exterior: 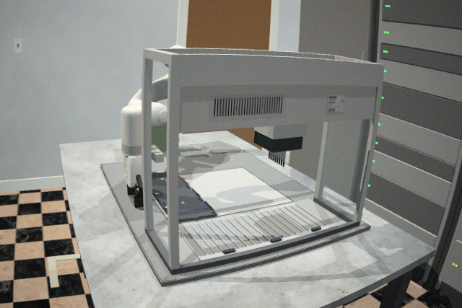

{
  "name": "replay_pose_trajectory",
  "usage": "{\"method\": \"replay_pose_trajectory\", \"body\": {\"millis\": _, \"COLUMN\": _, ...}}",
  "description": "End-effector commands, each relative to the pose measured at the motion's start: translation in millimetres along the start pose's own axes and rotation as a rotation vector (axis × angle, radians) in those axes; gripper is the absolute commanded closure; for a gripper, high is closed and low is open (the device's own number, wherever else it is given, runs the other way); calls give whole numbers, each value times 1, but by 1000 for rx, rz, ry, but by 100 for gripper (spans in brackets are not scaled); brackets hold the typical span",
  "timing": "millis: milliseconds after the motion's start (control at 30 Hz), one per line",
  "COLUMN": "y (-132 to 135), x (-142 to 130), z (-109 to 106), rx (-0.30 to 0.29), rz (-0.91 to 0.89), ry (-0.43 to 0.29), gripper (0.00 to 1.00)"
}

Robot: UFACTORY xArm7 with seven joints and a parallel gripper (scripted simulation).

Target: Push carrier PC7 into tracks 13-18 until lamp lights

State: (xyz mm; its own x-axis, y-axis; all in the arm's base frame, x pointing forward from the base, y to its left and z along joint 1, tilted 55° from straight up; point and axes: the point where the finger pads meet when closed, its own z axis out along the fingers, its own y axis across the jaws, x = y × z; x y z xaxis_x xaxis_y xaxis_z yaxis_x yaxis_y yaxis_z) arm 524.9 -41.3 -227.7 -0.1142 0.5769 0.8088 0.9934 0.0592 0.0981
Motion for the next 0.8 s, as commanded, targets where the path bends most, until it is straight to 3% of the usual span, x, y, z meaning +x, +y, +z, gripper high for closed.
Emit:
{"method": "replay_pose_trajectory", "body": {"millis": 0, "y": 1, "x": -4, "z": -3, "rx": -4, "rz": 0, "ry": -4, "gripper": 0}}
{"method": "replay_pose_trajectory", "body": {"millis": 500, "y": 1, "x": -8, "z": -3, "rx": -4, "rz": 0, "ry": -4, "gripper": 0}}
{"method": "replay_pose_trajectory", "body": {"millis": 767, "y": 1, "x": -8, "z": -13, "rx": -4, "rz": 0, "ry": -4, "gripper": 0}}
